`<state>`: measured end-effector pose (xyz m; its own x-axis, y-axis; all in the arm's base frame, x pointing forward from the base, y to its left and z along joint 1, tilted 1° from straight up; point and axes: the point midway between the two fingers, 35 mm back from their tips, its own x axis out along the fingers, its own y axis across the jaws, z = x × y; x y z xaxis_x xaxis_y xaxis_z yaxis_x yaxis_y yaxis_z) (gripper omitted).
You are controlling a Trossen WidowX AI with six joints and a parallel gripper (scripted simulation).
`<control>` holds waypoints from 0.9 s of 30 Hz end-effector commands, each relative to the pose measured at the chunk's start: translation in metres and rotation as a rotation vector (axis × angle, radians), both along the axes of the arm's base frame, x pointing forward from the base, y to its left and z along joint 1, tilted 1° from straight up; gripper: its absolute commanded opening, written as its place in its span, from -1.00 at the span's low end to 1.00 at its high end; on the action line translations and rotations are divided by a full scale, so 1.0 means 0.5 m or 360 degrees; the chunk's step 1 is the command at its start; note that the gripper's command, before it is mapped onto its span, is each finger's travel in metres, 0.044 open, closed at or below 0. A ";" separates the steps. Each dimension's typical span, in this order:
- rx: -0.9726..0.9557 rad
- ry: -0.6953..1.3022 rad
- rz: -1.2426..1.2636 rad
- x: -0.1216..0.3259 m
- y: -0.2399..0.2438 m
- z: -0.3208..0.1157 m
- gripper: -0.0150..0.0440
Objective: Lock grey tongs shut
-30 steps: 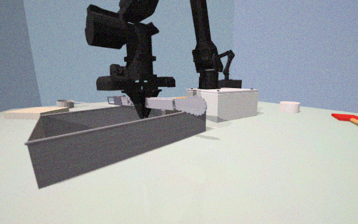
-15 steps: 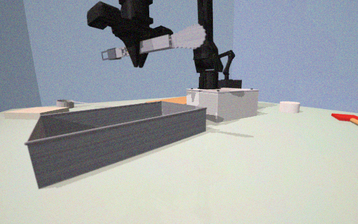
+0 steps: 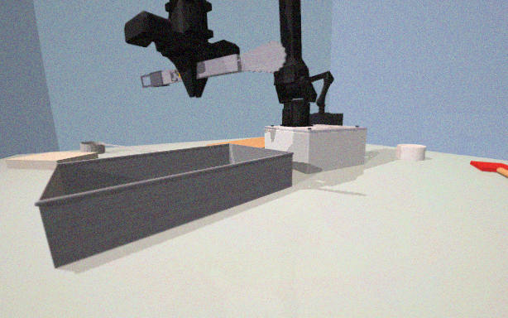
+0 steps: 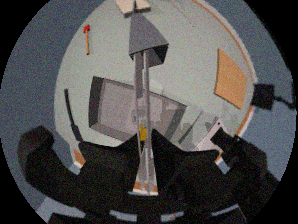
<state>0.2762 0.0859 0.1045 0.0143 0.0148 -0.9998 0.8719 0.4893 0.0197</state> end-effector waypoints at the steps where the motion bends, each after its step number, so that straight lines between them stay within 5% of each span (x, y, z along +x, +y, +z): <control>1: -0.0005 -0.0013 0.0065 0.014 -0.035 0.001 -1.00; 27: -0.0035 -0.0026 0.0677 0.038 -0.298 0.003 -1.00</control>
<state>0.2952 -0.0468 0.1035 0.0199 0.0067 -0.9998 0.6314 0.7753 0.0178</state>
